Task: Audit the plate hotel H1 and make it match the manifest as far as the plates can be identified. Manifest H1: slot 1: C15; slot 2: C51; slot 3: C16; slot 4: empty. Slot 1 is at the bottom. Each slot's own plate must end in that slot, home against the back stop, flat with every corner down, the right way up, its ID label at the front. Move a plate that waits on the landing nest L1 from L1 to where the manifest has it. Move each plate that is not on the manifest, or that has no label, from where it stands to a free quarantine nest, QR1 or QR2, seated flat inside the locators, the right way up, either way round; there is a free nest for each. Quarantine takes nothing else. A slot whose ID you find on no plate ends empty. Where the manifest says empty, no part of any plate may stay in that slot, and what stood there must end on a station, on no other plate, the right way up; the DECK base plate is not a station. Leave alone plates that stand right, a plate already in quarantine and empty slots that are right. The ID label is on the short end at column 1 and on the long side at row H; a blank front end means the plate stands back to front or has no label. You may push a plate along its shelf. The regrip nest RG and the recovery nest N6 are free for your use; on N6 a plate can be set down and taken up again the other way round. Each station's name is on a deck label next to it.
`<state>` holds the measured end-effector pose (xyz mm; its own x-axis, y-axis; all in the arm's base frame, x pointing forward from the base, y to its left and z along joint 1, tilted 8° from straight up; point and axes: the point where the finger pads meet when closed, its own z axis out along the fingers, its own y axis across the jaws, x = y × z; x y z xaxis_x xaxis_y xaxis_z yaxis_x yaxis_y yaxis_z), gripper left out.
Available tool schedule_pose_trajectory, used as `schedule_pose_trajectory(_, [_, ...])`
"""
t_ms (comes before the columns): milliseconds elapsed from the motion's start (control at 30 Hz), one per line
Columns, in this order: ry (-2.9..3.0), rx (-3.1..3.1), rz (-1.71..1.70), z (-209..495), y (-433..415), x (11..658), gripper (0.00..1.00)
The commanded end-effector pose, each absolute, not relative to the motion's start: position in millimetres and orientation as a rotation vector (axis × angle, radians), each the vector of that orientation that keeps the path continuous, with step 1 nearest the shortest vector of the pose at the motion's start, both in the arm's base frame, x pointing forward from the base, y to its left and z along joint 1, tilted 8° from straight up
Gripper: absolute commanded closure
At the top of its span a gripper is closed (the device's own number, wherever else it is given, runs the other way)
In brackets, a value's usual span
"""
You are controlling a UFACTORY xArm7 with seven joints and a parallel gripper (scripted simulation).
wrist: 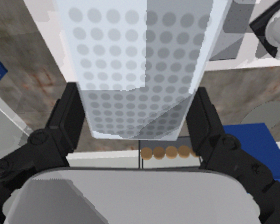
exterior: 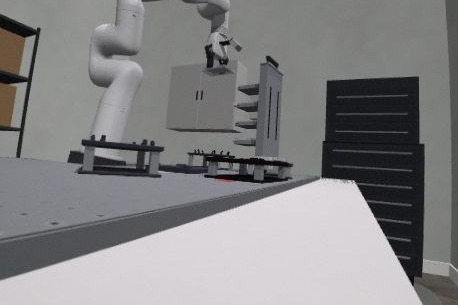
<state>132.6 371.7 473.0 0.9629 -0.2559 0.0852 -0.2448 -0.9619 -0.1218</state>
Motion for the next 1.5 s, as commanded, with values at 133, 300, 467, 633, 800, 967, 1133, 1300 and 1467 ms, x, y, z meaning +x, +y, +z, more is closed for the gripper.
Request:
schedule_pose_trajectory(133, [0.384, -3.001, -0.152, 501.9, 369.4, 129.5, 1.00])
schedule_pose_trajectory(300, [0.384, -3.001, -0.152, 511.8, 368.4, 128.4, 1.00])
schedule_pose_trajectory(467, [0.384, -3.001, -0.152, 528.2, 366.7, 126.5, 1.00])
schedule_pose_trajectory(633, [0.384, -3.001, -0.152, 531.8, 366.4, 126.1, 1.00])
schedule_pose_trajectory(800, [0.533, -2.974, -0.143, 531.9, 355.0, 135.8, 1.00])
schedule_pose_trajectory(967, [0.777, -2.913, -0.128, 531.9, 336.0, 152.0, 1.00])
schedule_pose_trajectory(1133, [1.014, -2.832, -0.112, 531.9, 317.0, 168.3, 1.00])
schedule_pose_trajectory(1300, [1.199, -2.755, -0.099, 531.9, 301.8, 181.3, 1.00])
schedule_pose_trajectory(1467, [1.378, -2.665, -0.085, 531.9, 286.6, 194.3, 1.00])
